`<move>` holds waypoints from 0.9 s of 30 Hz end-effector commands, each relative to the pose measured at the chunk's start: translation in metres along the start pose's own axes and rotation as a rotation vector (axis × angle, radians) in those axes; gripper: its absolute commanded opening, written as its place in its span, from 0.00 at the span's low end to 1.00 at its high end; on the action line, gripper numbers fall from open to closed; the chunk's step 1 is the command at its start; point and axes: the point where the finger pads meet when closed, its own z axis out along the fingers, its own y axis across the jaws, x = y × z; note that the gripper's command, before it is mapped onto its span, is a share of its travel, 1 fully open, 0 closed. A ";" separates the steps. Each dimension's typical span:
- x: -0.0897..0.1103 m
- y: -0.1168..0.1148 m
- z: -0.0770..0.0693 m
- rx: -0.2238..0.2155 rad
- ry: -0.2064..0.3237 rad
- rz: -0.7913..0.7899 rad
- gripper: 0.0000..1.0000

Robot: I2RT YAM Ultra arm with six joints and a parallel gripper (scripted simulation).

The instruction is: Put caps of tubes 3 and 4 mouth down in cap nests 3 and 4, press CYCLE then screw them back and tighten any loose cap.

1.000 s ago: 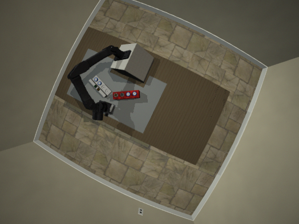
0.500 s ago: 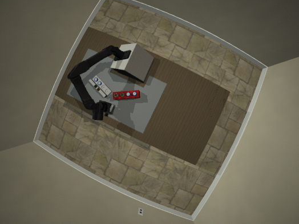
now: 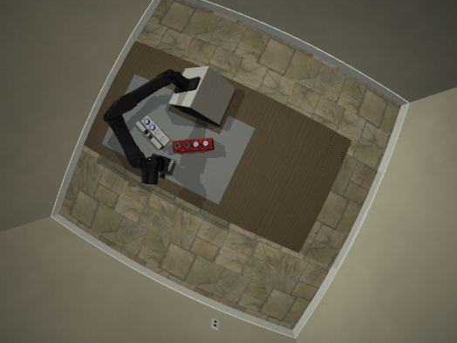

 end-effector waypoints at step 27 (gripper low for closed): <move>-0.004 0.003 0.007 -0.001 -0.019 -0.002 0.00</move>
